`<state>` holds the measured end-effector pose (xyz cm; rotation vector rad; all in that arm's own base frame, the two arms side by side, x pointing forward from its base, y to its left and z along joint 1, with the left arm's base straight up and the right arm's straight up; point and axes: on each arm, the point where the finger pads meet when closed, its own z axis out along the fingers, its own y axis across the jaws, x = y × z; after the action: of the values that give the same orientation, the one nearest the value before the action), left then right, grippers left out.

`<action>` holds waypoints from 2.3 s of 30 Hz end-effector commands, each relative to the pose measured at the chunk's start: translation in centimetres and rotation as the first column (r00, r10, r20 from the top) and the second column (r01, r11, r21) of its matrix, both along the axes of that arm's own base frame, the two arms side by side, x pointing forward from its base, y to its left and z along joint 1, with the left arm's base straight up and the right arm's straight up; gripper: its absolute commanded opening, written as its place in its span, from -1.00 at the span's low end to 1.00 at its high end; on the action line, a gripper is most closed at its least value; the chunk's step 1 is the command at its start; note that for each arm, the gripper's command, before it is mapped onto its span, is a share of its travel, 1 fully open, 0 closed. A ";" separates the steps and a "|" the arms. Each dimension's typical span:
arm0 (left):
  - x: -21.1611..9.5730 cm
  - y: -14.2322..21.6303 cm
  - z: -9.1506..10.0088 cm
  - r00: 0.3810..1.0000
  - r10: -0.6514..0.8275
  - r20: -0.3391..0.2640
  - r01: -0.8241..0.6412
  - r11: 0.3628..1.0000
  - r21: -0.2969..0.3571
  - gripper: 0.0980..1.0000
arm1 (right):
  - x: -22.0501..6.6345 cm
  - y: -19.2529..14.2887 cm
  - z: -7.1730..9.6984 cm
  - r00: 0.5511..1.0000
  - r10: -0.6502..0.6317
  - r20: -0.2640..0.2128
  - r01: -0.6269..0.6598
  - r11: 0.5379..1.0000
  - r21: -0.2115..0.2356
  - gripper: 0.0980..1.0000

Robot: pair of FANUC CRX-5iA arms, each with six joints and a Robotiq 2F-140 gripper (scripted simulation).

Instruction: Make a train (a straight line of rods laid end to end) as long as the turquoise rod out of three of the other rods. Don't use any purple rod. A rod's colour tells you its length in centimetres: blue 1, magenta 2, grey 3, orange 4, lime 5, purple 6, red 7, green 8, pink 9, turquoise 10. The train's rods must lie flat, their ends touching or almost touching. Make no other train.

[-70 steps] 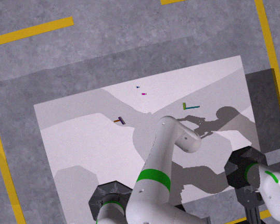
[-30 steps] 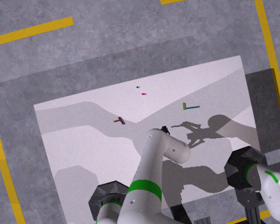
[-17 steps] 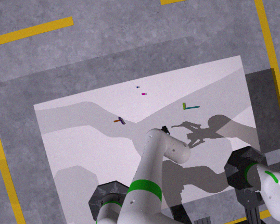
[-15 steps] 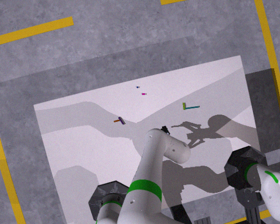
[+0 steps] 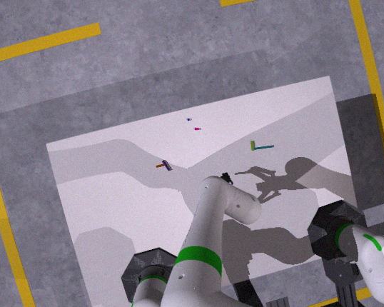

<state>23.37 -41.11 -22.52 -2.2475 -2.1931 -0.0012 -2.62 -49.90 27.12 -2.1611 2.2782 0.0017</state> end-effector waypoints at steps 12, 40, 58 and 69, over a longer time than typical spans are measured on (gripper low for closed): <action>0.0 -0.1 0.1 1.000 0.000 0.001 0.000 1.000 -0.001 1.00 | 0.0 0.0 0.1 1.000 0.000 0.000 0.000 1.000 -0.002 1.00; 5.7 -0.9 0.2 0.992 0.125 0.001 -0.125 0.992 -0.001 1.00 | 0.0 0.0 0.1 1.000 0.000 0.000 0.000 1.000 -0.002 1.00; 25.9 1.7 1.1 0.843 0.539 0.001 -0.539 0.843 -0.002 1.00 | 0.0 0.0 0.1 1.000 0.000 0.000 0.000 1.000 -0.002 1.00; 35.8 6.4 2.0 0.693 0.721 0.000 -0.721 0.693 -0.002 1.00 | 0.0 0.0 0.1 1.000 0.000 0.000 0.000 1.000 -0.002 1.00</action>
<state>56.32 -36.05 -20.82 -1.3049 -2.8631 0.0047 -2.62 -49.90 27.12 -2.1611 2.2782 0.0017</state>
